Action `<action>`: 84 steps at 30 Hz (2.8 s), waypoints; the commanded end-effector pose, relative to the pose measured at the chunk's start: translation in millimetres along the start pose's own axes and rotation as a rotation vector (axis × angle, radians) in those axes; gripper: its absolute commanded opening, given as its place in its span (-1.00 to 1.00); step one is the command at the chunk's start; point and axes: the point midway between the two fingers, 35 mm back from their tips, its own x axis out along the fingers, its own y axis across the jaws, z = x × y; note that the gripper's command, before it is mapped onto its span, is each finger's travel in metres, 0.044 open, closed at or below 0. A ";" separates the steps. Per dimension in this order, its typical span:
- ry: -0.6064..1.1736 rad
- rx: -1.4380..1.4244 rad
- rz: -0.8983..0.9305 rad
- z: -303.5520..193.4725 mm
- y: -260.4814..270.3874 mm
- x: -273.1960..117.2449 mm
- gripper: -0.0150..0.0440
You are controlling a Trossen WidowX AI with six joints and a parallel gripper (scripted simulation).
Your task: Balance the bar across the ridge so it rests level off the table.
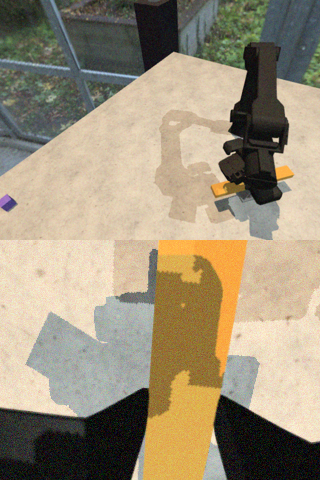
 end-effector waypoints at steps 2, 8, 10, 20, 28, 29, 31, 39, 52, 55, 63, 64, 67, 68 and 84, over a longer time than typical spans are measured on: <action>0.003 0.000 0.003 -0.4 0.6 0.4 -0.49; 0.003 0.000 0.003 -0.4 0.5 0.9 -0.49; 0.003 0.000 0.003 -0.4 0.6 1.0 -0.49; 0.003 0.000 0.003 -0.4 0.6 1.9 -0.49; 0.003 0.000 0.003 -0.5 0.6 2.6 -0.49; 0.003 0.000 0.003 -0.5 0.6 2.6 -0.49; 0.003 0.000 0.003 -0.5 0.5 2.9 -0.49; 0.003 0.000 0.003 -0.5 0.6 3.6 -0.49; 0.003 0.000 0.003 -0.5 0.6 4.6 -0.49; 0.003 0.000 0.003 -0.6 0.6 4.9 -0.49; 0.003 0.000 0.003 -0.6 0.6 5.6 -0.49; 0.003 0.000 0.003 -0.6 0.6 5.6 -0.49; 0.003 0.000 0.003 -0.6 0.6 5.9 -0.49; 0.003 0.000 0.003 -0.6 0.6 5.9 -0.49; 0.003 0.000 0.003 -0.7 0.6 7.2 -0.49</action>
